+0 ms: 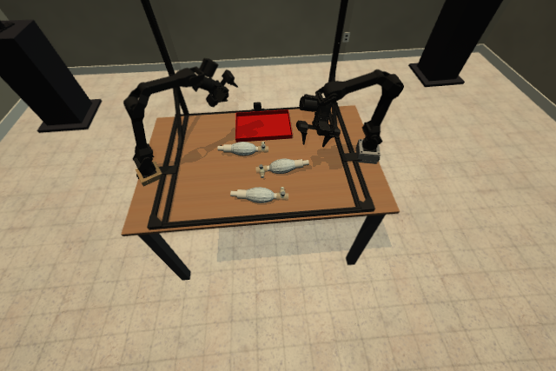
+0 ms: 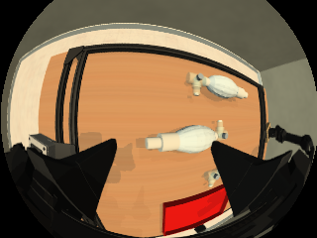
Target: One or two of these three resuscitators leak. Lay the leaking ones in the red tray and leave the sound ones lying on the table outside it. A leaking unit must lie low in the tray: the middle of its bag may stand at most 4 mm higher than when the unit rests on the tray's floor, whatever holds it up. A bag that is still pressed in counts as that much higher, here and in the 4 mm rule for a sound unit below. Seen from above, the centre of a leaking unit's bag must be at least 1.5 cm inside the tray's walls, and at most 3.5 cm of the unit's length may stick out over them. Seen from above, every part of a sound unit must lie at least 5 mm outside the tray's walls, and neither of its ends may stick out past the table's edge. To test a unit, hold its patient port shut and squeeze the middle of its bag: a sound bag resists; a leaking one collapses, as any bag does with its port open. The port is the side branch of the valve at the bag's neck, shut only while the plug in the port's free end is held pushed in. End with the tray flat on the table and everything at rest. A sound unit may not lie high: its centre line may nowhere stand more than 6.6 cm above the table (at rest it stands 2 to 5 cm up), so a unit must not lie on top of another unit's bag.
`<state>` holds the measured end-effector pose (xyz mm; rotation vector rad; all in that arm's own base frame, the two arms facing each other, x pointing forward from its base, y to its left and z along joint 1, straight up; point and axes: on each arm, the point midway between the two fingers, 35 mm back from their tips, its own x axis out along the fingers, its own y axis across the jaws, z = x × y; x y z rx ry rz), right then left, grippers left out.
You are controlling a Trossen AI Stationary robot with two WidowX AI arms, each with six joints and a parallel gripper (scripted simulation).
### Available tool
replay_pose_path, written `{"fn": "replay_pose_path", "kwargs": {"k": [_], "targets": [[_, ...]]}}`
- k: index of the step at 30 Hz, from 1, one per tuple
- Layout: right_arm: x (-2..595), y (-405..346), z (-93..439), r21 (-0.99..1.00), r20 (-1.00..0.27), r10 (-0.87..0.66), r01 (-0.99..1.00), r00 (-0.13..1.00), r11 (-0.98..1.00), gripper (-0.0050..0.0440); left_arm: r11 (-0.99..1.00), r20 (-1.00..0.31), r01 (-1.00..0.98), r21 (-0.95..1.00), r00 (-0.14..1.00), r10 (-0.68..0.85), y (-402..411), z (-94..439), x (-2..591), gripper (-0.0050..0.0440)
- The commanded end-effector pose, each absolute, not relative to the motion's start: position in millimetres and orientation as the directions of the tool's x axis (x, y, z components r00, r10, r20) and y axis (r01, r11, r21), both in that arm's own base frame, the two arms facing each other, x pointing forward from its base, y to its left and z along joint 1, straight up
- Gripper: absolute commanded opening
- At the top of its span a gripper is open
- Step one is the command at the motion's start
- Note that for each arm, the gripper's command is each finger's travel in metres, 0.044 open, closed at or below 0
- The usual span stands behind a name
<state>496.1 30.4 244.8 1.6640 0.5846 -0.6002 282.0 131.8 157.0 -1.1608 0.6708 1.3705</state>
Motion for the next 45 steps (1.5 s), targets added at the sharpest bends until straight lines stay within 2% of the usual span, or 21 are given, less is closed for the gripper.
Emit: {"fn": "replay_pose_path", "kwargs": {"k": [1,7,8,12,18,25,35,41,42,45], "targets": [[469,11,225,0.669,-0.718,-0.037,0.704,0.695,0.237,0.044,0.207,-0.899,-0.959,-0.196,0.26,0.353,94,143,315,0.044],[469,11,225,0.669,-0.718,-0.037,0.704,0.695,0.237,0.044,0.207,-0.899,-0.959,-0.196,0.26,0.353,94,143,315,0.044],[468,8,216,0.649,-0.733,-0.049,0.719,0.679,0.249,0.044,0.258,-0.894,-0.945,-0.199,0.283,0.348,87,144,320,0.044],[440,-9,195,0.468,-0.773,-0.136,0.701,0.62,0.538,0.044,0.586,-0.874,-0.795,-0.157,0.388,0.292,44,135,346,0.044],[394,-34,164,0.073,-0.814,-0.262,0.538,0.518,0.84,0.044,0.921,-0.836,-0.387,-0.051,0.522,0.173,-28,124,371,0.044],[397,-32,162,0.106,-0.818,-0.254,0.569,0.516,0.816,0.044,0.915,-0.834,-0.398,-0.059,0.523,0.174,-30,126,371,0.044],[385,-37,159,0.001,-0.819,-0.282,0.494,0.499,0.87,0.044,0.977,-0.82,-0.215,0.0,0.559,0.123,-56,120,376,0.044],[385,-37,159,0.001,-0.819,-0.282,0.494,0.499,0.87,0.044,0.977,-0.82,-0.215,0.0,0.559,0.123,-56,120,376,0.044],[387,-37,158,0.008,-0.82,-0.279,0.498,0.5,0.867,0.0409,0.973,-0.822,-0.229,0.0,0.555,0.13,-44,119,382,0.044],[387,-37,158,0.008,-0.82,-0.279,0.498,0.5,0.867,0.0409,0.973,-0.829,-0.23,0.0,0.545,0.128,-12,113,397,0.044]]}}
